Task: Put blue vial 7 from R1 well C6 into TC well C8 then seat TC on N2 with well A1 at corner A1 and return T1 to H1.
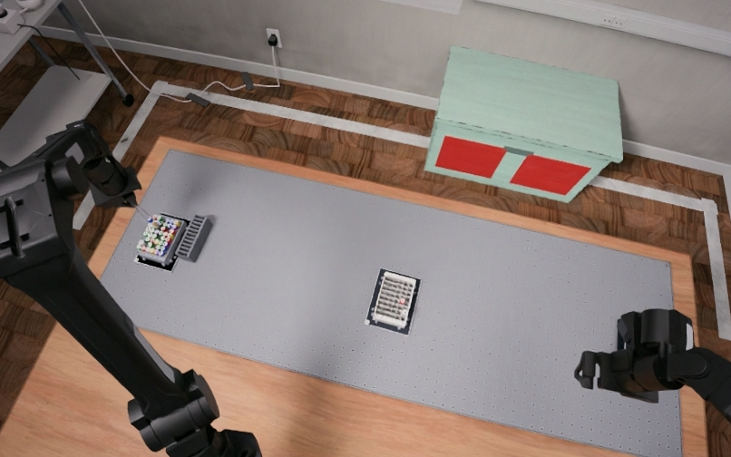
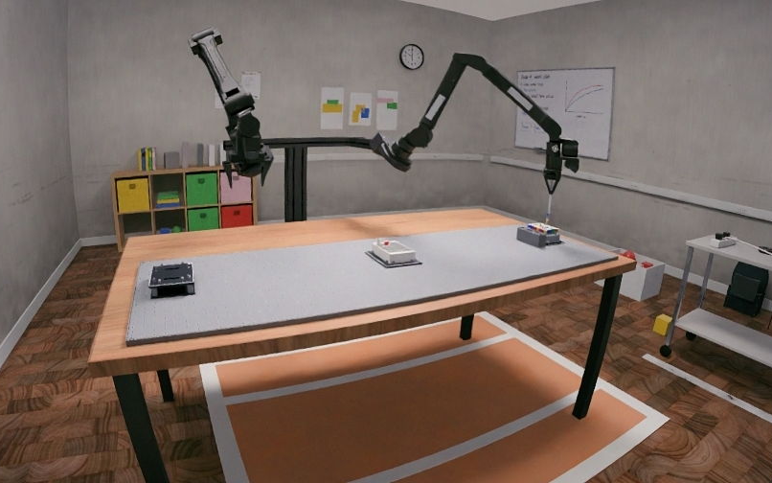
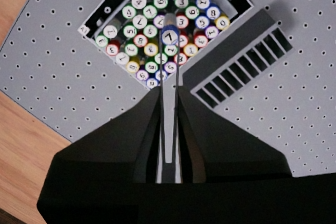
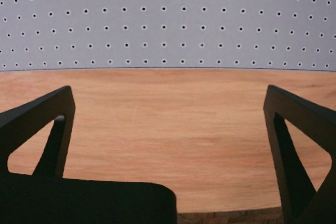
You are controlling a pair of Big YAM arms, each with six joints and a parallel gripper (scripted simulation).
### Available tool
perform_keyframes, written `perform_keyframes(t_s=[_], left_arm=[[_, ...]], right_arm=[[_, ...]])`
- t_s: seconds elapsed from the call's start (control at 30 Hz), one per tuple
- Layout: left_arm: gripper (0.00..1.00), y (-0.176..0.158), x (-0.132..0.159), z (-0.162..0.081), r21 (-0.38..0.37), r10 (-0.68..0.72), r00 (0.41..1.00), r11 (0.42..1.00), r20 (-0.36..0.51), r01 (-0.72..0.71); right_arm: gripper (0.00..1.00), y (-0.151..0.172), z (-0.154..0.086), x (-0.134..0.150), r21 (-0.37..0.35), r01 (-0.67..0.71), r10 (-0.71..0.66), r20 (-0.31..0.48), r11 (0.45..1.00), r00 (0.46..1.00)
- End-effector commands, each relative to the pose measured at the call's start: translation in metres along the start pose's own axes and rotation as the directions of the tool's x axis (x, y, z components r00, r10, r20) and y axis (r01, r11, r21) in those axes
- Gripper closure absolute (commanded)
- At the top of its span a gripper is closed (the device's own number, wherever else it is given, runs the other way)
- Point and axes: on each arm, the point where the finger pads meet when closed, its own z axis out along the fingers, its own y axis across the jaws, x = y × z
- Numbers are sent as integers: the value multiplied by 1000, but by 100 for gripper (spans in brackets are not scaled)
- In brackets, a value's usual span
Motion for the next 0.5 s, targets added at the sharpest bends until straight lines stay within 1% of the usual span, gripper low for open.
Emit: perform_keyframes(t_s=[0.0, 0.2, 0.23, 0.27, 0.3, 0.33, 0.4, 0.47], left_arm=[[91, 9, -9, 6, -8, -4, 1000, 1000, 15, 4], [91, 9, -10, 6, -8, -4, 1000, 1000, 16, 4], [91, 8, -19, 1, 1, 21, 999, 1000, 38, -21], [91, 8, -1, 11, 6, 17, 1000, 1000, 3, -17], [91, 2, 1, 12, 11, 23, 1000, 1000, 1, -23], [91, -6, -1, 5, 16, 33, 999, 999, 14, -33], [91, -12, -4, -12, 17, 25, 999, 1000, 44, -26], [91, -14, -2, -12, 18, 16, 999, 1000, 43, -17]], right_arm=[[0, -3, -5, -10, 0, -14, 14, 22, 1000, 1000], [0, -3, -5, -10, 0, -14, 14, 22, 1000, 1000], [0, -3, -5, -10, 0, -14, 14, 22, 1000, 1000], [0, -3, -5, -10, 0, -14, 14, 22, 1000, 1000], [0, -3, -5, -10, 0, -14, 14, 22, 1000, 1000], [0, -3, -5, -10, 0, -14, 14, 22, 1000, 1000], [0, -3, -5, -10, 0, -14, 14, 22, 1000, 1000], [0, -3, -5, -10, 0, -14, 14, 22, 1000, 1000]])
